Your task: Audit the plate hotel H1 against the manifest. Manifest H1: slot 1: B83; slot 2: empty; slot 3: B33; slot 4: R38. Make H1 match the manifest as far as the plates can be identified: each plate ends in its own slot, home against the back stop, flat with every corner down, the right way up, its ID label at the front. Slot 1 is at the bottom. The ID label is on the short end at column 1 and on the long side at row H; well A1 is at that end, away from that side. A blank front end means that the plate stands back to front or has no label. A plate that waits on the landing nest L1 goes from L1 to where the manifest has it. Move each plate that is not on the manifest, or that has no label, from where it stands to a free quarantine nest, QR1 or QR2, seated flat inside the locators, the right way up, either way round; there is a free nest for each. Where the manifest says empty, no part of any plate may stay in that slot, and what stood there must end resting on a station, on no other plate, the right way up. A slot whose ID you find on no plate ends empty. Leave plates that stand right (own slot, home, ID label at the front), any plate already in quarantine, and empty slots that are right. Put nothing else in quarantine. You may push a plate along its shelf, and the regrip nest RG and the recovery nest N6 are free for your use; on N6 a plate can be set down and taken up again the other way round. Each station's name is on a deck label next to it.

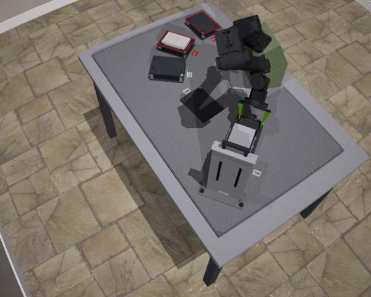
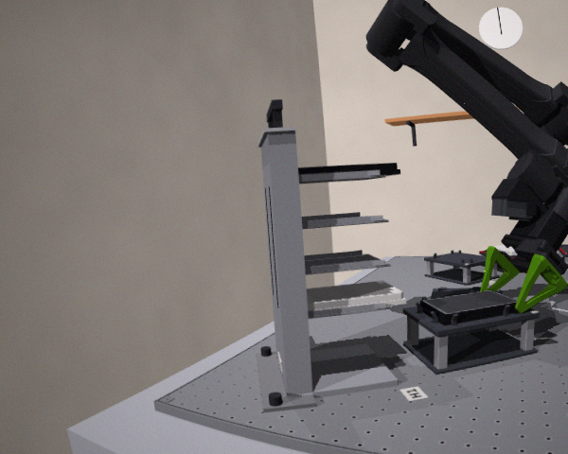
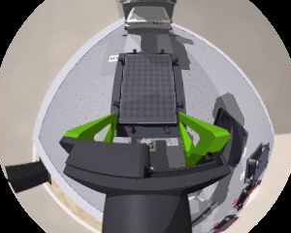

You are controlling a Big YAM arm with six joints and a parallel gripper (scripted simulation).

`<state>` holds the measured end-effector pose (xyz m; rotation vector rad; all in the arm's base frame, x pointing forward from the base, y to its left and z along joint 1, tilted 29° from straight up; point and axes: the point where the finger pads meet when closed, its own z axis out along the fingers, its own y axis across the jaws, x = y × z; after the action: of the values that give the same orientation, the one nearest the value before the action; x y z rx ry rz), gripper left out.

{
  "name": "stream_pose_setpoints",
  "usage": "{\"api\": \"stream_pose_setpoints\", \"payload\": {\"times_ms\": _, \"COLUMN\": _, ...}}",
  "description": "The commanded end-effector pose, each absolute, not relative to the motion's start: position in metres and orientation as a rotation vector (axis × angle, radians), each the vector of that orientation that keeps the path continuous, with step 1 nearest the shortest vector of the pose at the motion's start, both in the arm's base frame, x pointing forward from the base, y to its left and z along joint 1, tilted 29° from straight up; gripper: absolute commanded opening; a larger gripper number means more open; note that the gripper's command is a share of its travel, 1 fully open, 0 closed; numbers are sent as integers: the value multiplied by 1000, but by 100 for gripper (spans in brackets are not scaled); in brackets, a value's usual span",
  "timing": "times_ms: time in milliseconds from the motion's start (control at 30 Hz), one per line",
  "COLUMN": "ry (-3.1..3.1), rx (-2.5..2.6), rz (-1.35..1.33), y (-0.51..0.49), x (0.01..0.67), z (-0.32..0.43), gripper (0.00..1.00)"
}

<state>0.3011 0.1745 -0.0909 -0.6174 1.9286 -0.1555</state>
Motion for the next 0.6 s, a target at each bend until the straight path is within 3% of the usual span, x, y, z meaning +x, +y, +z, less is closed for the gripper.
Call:
{"api": "stream_pose_setpoints", "payload": {"times_ms": 0, "ry": 1945, "rx": -644, "rz": -180, "y": 168, "x": 297, "z": -97, "gripper": 100}}
{"api": "stream_pose_setpoints", "payload": {"times_ms": 567, "ry": 1942, "rx": -669, "rz": -183, "y": 168, "x": 286, "z": -91, "gripper": 100}}
